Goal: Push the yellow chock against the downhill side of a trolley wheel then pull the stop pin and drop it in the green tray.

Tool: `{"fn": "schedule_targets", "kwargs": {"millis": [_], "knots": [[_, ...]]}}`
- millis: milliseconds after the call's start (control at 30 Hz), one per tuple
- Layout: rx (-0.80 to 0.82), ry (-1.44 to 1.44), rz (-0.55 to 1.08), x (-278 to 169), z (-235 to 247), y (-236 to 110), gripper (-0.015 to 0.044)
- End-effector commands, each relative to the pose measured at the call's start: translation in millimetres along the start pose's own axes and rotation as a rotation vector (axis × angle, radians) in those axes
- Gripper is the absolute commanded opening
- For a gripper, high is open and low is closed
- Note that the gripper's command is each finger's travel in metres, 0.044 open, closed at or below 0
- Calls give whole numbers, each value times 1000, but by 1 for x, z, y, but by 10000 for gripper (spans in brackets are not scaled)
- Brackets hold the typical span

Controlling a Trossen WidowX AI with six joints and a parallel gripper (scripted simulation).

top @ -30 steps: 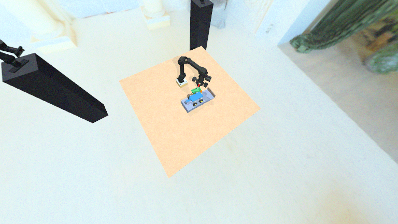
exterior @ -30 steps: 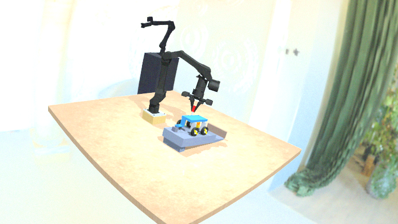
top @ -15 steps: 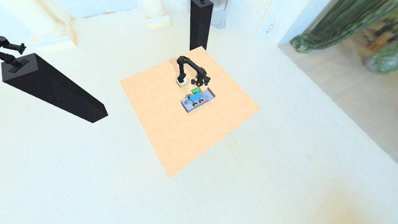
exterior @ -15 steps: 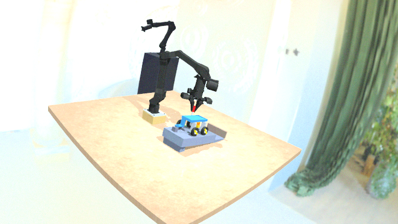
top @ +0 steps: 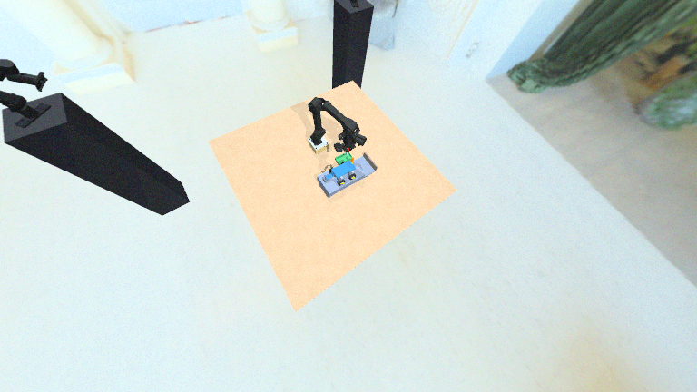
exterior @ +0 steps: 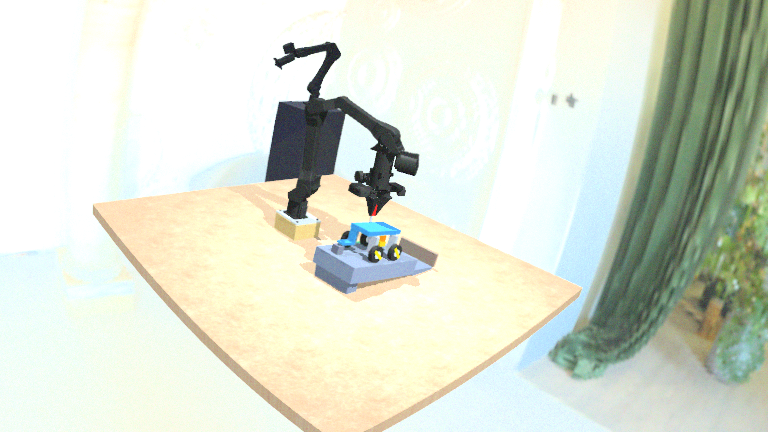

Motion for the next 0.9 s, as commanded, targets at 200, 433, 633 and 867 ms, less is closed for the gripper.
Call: {"fn": "schedule_targets", "kwargs": {"millis": [200, 433, 633, 867], "knots": [[-12, -52, -3, 3, 1, 2, 0], [-19, -90, -9, 19, 3, 17, 0], [-20, -96, -10, 23, 3, 21, 0], [-128, -93, -4, 22, 6, 34, 0]]}}
Point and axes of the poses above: the point midway between the two fingers, 35 mm back from their tips, its own y axis out along the fingers, its own z axis across the jaws, x = y × z, the point moved 6 cm from there along -y, back along the fingers, and after that the axes turned 6 degrees about -y, right-handed, at the moved point
